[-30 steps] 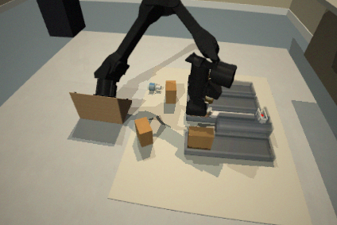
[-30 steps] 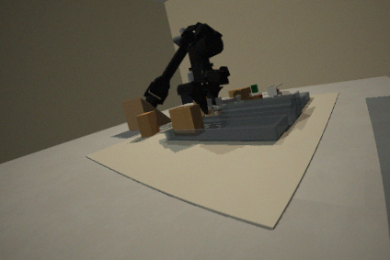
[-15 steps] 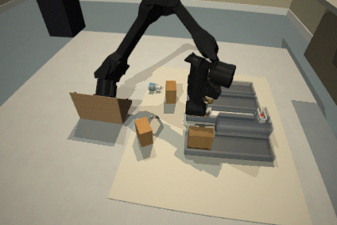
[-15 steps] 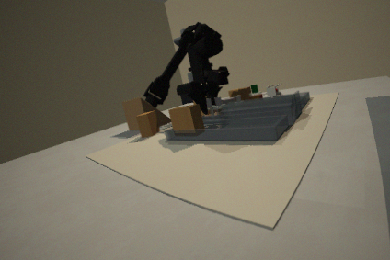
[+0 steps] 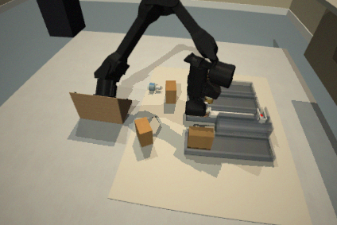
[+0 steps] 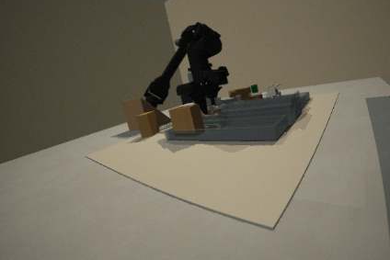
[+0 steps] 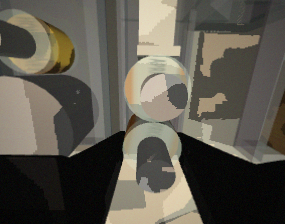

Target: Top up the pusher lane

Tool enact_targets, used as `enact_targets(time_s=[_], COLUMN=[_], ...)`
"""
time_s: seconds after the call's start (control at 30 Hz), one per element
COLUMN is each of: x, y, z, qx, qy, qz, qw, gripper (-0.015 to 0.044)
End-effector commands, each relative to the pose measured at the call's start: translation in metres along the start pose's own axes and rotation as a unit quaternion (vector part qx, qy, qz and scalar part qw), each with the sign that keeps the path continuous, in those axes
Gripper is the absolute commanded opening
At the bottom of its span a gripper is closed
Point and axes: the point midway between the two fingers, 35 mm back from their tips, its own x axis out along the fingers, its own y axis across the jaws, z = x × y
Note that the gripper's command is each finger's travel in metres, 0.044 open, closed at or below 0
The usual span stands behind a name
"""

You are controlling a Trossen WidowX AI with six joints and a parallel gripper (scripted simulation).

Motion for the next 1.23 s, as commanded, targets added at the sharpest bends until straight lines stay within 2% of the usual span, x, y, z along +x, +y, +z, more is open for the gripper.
enact_targets(time_s=[0.0,0.27,0.77,1.2], x=[0.000,0.000,-0.020,-0.022], y=[0.000,0.000,0.000,-0.002], z=[0.000,0.000,-0.002,-0.043], qx=[-0.003,-0.003,-0.002,-0.001], qy=[0.000,0.000,0.000,0.001], qz=[0.001,0.001,0.000,-0.001], qw=[1.000,1.000,1.000,1.000], gripper=[0.0079,0.0283,0.0283,0.0283])
